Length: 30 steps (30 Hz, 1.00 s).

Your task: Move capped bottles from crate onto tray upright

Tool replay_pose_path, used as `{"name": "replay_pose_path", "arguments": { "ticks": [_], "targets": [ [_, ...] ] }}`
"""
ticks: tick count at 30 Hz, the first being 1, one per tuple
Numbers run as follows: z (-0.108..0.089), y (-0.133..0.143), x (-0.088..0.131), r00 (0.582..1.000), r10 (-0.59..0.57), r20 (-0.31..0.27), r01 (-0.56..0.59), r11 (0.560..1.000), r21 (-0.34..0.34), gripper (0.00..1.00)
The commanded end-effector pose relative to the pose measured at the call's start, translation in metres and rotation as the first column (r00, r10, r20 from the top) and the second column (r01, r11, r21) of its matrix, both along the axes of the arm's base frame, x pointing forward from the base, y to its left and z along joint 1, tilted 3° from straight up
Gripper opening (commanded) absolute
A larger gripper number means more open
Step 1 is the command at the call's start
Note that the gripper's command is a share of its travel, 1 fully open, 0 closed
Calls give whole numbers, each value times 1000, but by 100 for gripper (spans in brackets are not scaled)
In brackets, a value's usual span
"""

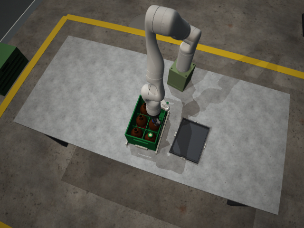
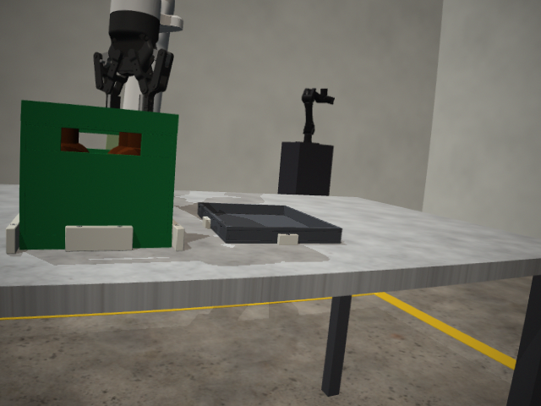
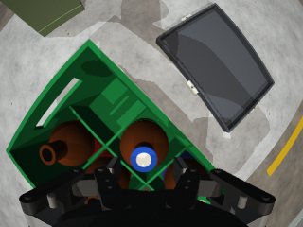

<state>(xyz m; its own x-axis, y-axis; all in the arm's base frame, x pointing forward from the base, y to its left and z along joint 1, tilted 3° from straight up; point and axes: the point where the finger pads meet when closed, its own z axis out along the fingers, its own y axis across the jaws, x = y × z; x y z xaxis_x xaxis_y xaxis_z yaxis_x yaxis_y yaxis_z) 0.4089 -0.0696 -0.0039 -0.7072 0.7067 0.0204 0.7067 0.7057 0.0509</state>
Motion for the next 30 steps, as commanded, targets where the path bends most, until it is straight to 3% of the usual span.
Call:
{"name": "replay_pose_path", "arguments": {
  "ticks": [1,20,30],
  "targets": [
    [-5,1,-1,1000,2,-5,-2,1000,2,60],
    [-25,3,-2,1000,2,-6,-2,1000,2,60],
    [-26,3,-2,1000,2,-6,-2,1000,2,60]
  ]
}}
